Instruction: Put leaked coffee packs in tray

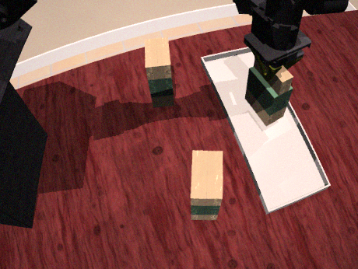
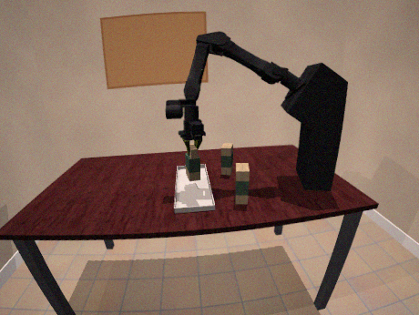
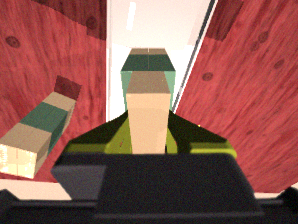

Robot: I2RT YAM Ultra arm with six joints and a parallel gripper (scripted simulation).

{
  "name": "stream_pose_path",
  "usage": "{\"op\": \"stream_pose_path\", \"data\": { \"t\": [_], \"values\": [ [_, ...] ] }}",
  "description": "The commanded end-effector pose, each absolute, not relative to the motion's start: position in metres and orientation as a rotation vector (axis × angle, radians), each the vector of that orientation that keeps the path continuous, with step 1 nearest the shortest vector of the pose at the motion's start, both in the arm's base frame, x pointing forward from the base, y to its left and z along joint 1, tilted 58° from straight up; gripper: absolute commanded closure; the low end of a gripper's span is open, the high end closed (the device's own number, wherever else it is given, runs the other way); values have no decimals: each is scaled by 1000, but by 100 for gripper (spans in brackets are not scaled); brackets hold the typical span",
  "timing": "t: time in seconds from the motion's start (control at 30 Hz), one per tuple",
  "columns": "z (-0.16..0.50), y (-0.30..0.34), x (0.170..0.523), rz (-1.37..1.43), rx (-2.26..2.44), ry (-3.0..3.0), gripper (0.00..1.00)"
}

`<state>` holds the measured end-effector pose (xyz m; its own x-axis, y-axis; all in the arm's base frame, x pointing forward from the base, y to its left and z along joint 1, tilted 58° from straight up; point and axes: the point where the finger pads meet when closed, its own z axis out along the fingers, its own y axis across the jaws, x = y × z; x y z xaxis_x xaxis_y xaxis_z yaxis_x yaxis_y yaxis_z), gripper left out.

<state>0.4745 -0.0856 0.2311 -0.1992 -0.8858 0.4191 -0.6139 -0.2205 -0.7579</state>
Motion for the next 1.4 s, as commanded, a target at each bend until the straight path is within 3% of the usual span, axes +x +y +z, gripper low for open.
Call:
{"op": "stream_pose_path", "data": {
  "t": [0.0, 1.37],
  "values": [
    [252, -74, 469, -1366, -1782, 1735, 77],
    [256, -73, 474, -1361, -1787, 1736, 77]
  ]
}}
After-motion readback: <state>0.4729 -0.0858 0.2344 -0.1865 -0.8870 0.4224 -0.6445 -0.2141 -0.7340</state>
